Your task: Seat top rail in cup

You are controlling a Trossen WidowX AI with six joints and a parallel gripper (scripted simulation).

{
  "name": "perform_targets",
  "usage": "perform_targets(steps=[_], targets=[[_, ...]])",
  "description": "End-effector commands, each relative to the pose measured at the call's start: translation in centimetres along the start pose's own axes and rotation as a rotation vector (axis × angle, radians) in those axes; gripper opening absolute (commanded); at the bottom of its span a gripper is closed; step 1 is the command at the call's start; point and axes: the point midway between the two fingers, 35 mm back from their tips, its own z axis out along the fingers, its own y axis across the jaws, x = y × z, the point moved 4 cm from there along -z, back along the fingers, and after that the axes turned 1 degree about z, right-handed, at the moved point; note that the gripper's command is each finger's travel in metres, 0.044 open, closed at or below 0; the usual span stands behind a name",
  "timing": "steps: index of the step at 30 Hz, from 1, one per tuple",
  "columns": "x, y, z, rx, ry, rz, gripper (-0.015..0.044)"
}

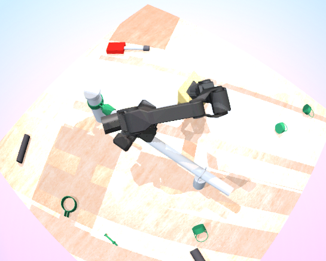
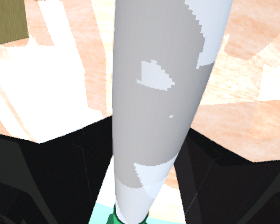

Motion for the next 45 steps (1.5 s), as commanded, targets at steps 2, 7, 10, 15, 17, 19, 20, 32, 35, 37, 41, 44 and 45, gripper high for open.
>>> perform_targets(steps=[2, 7, 10, 15, 17, 19, 20, 32, 35, 37, 41, 44, 45], targets=[[0.7, 0.0, -0.6, 0.017, 0.012, 0.003, 0.0000], [0.9, 0.0, -0.6, 0.017, 0.012, 0.003, 0.0000], [1.1, 0.0, -0.6, 0.017, 0.012, 0.003, 0.0000], [1.3, 0.0, -0.6, 0.017, 0.012, 0.003, 0.0000], [1.3, 0.0, -0.6, 0.017, 0.012, 0.002, 0.0000], [1.4, 0.0, -0.6, 0.017, 0.012, 0.002, 0.0000], [1.5, 0.0, -0.5, 0.017, 0.012, 0.002, 0.0000], [1.9, 0.0, -0.5, 0.017, 0.013, 0.002, 0.0000], [2.0, -0.1, -0.4, 0.017, 0.013, 0.002, 0.0000], [2.1, -0.1, -0.4, 0.017, 0.013, 0.002, 0.0000], [2.2, -0.1, -0.4, 0.017, 0.013, 0.002, 0.0000], [2.4, -0.1, -0.3, 0.017, 0.013, 0.002, 0.0000], [1.7, 0.0, 0.2, -0.001, -0.005, 0.002, 0.0000]])
